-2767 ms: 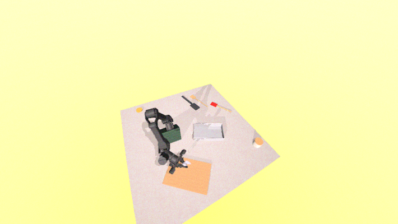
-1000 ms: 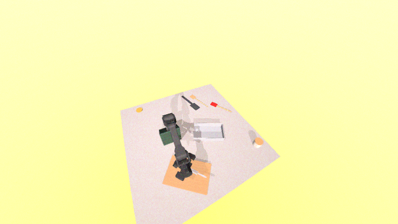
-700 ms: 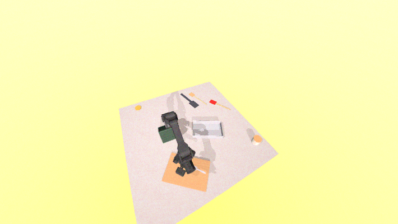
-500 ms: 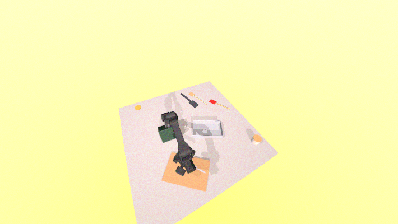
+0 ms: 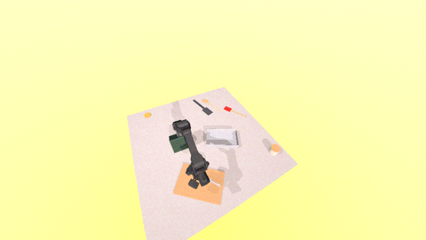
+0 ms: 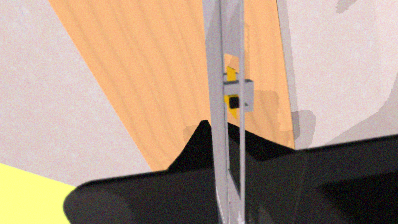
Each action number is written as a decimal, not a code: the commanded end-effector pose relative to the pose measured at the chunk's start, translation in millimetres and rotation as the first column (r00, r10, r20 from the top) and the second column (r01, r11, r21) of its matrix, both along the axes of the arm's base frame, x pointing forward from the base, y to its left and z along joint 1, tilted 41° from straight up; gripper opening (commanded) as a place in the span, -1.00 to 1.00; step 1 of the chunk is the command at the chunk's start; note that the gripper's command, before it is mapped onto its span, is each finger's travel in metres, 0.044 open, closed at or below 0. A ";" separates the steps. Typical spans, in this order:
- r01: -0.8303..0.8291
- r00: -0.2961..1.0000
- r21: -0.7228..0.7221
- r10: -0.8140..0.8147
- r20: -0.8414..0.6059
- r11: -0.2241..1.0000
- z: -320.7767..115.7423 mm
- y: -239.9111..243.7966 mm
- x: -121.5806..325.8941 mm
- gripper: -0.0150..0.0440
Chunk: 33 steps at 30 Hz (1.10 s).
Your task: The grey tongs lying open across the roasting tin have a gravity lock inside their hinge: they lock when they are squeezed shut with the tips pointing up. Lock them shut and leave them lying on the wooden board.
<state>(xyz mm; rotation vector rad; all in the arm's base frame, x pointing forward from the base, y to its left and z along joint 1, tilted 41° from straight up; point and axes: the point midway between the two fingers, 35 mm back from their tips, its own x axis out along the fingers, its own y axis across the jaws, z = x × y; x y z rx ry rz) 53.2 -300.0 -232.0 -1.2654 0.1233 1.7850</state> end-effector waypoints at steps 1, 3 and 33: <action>0.002 1.000 0.002 -0.002 -0.007 1.000 -8.1 7.3 -1.1 -1.00; 0.002 1.000 0.000 -0.002 -0.007 1.000 -10.9 9.2 -1.3 -1.00; 0.003 1.000 -0.034 -0.003 -0.003 0.999 -49.9 40.5 -4.0 -1.00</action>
